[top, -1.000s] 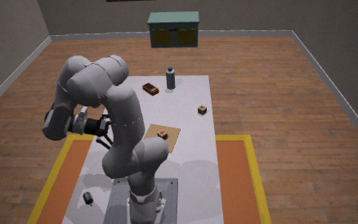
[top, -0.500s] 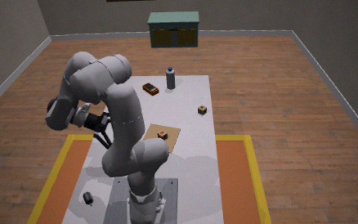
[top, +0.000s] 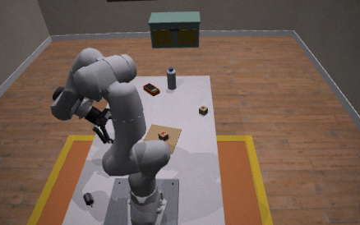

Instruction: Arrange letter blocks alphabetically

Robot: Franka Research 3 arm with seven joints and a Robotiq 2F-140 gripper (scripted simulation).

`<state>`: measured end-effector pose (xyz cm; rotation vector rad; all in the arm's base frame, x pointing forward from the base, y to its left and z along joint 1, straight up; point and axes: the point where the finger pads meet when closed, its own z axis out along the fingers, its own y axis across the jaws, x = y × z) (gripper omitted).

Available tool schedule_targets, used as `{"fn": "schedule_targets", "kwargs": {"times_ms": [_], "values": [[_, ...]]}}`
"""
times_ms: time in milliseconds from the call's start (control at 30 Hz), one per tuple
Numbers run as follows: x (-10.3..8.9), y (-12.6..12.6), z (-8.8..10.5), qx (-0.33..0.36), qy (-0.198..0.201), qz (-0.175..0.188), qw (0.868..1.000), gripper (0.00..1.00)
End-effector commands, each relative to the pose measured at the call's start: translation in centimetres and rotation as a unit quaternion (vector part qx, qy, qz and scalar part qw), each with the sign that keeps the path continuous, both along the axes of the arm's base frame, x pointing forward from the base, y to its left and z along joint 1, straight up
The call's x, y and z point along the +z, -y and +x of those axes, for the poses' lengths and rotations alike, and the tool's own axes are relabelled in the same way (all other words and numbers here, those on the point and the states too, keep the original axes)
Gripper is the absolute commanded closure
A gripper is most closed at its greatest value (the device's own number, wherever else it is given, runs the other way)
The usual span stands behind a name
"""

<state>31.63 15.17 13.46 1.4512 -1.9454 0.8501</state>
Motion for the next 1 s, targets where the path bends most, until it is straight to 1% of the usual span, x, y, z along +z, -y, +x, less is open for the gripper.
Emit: {"fn": "schedule_targets", "kwargs": {"times_ms": [0, 33, 333, 500, 567, 600, 967], "values": [[-1.0, -1.1, 0.8, 0.031, -0.038, 0.03, 0.998, 0.0], [-1.4, -1.7, 1.8, 0.035, -0.045, 0.049, 0.997, 0.0], [-2.6, -3.7, 5.7, 0.054, -0.06, 0.113, 0.99, 0.0], [-3.1, -4.7, 8.1, 0.067, -0.065, 0.148, 0.985, 0.0], [-3.1, -4.7, 8.1, 0.067, -0.065, 0.148, 0.985, 0.0], [-3.3, -5.2, 9.5, 0.075, -0.065, 0.166, 0.981, 0.0], [-3.5, -6.6, 15.8, 0.113, -0.058, 0.234, 0.964, 0.0]]}}
